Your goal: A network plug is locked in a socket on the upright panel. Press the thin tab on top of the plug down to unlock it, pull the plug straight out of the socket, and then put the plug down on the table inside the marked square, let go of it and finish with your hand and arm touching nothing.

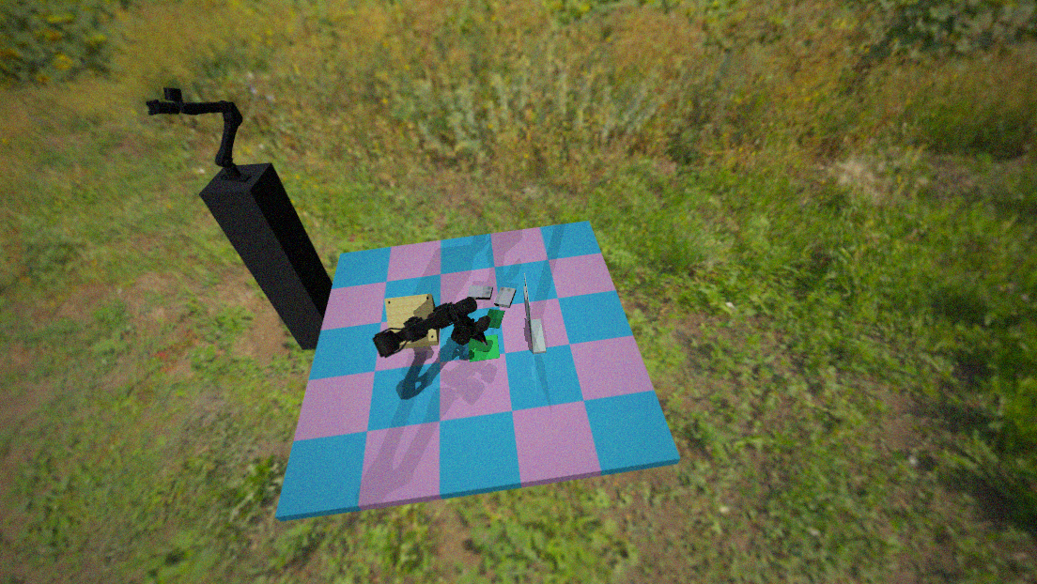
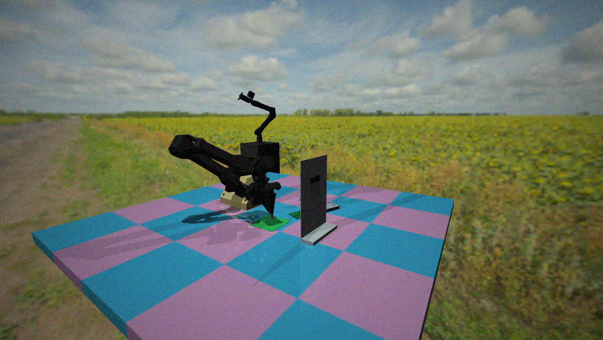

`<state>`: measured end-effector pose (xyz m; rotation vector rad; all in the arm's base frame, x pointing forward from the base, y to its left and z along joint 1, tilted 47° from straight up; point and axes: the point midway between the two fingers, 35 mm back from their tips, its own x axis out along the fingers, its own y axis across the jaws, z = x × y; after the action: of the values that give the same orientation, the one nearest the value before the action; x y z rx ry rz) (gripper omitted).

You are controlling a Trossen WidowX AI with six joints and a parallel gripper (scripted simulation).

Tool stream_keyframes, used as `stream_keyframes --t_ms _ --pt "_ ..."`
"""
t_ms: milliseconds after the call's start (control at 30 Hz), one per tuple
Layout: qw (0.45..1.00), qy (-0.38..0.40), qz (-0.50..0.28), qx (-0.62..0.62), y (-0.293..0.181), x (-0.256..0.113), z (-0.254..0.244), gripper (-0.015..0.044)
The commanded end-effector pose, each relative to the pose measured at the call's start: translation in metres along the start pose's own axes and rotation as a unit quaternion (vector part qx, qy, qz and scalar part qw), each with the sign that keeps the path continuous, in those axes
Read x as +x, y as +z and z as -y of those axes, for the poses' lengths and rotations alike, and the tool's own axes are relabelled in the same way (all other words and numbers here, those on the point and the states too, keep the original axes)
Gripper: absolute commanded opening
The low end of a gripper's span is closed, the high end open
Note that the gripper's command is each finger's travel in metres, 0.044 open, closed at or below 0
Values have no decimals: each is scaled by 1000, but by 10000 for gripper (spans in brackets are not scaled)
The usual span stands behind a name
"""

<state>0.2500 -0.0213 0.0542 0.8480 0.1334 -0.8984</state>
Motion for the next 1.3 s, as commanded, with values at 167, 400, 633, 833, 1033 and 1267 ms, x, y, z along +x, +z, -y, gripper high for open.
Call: stream_keyframes --t_ms 167,400,633,833,1033,1267 --pt "1000 0 0 -3 1 6 6 0" --pt "1000 1 1 -4 2 10 10 0" --pt "1000 4 3 -5 4 14 13 0" --pt "1000 4 3 -5 5 16 13 0" --pt "1000 3 3 -5 5 18 14 0" --pt "1000 4 4 -3 6 17 13 0"
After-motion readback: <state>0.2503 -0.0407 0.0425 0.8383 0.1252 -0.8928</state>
